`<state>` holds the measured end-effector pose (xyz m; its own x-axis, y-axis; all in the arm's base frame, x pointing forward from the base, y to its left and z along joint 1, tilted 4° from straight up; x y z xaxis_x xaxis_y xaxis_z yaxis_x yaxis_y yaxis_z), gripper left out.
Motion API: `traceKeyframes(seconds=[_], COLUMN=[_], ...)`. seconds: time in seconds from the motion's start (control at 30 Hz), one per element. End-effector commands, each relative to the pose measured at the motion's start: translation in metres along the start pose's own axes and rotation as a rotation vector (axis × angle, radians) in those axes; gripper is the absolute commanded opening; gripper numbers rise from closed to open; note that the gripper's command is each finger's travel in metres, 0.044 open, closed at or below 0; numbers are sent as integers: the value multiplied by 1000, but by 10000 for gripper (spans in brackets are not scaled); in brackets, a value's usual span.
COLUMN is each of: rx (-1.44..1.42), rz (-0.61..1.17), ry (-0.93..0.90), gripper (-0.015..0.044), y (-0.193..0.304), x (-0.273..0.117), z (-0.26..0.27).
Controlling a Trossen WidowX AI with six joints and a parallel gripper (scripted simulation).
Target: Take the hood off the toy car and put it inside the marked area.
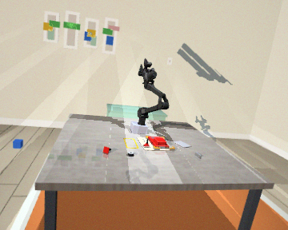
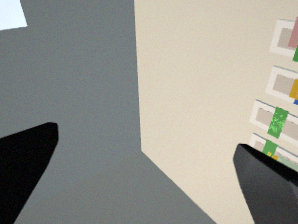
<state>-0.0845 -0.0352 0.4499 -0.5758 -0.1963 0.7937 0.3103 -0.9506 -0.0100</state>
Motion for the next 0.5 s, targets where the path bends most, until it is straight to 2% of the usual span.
traceKeyframes(seconds=[0.0, 0.27, 0.47], rx=[2, 81, 99], rz=[5, 279, 558], ry=[6, 231, 363], gripper=[440, 440, 440], y=[1, 52, 108], x=[1, 17, 12], z=[-1, -39, -57])
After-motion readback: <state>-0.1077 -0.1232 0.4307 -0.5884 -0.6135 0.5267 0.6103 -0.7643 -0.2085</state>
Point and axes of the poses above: the point midway between the two fingers, 35 mm back from their tips, its own x axis out along the fingers, its own z axis across the jaws, y = z × x, the point moved 8 cm from there along -x, back along the fingers, and after that the axes turned 10 degrees about x, right-handed, at the moved point
